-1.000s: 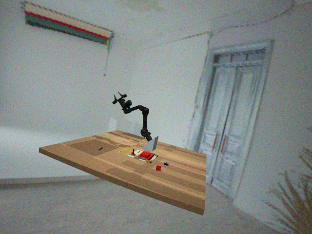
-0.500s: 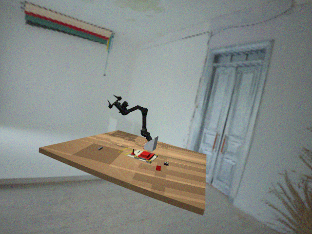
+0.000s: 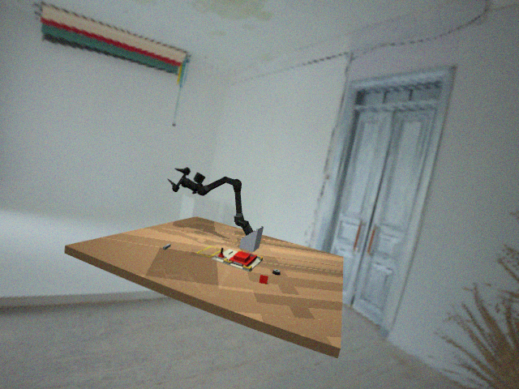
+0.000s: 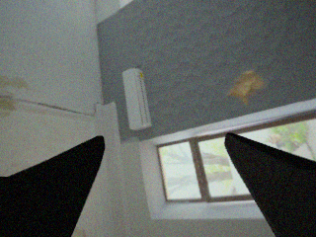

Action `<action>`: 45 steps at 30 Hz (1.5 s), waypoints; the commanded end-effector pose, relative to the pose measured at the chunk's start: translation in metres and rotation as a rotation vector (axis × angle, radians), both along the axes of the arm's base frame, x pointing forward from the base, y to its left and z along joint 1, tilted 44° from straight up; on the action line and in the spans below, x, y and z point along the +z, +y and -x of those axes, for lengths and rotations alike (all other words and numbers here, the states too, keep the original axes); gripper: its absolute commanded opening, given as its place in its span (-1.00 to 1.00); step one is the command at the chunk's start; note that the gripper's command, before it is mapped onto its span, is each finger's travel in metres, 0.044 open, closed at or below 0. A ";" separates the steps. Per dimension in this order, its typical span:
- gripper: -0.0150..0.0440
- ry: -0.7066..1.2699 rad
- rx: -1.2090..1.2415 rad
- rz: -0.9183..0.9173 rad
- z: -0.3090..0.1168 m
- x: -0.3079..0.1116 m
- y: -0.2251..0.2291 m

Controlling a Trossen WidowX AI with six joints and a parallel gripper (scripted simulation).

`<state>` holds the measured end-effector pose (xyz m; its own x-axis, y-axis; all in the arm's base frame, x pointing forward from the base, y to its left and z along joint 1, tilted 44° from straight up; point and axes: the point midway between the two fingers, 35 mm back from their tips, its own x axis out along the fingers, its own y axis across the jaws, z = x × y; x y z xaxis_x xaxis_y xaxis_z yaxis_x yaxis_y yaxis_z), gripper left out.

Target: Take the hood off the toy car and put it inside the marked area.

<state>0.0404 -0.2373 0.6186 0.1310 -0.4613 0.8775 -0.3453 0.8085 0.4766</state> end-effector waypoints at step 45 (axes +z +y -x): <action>1.00 0.826 0.197 -0.793 -0.298 -0.252 -0.088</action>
<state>0.3211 -0.3318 0.3853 0.6408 -0.7671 0.0313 0.1543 0.1686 0.9735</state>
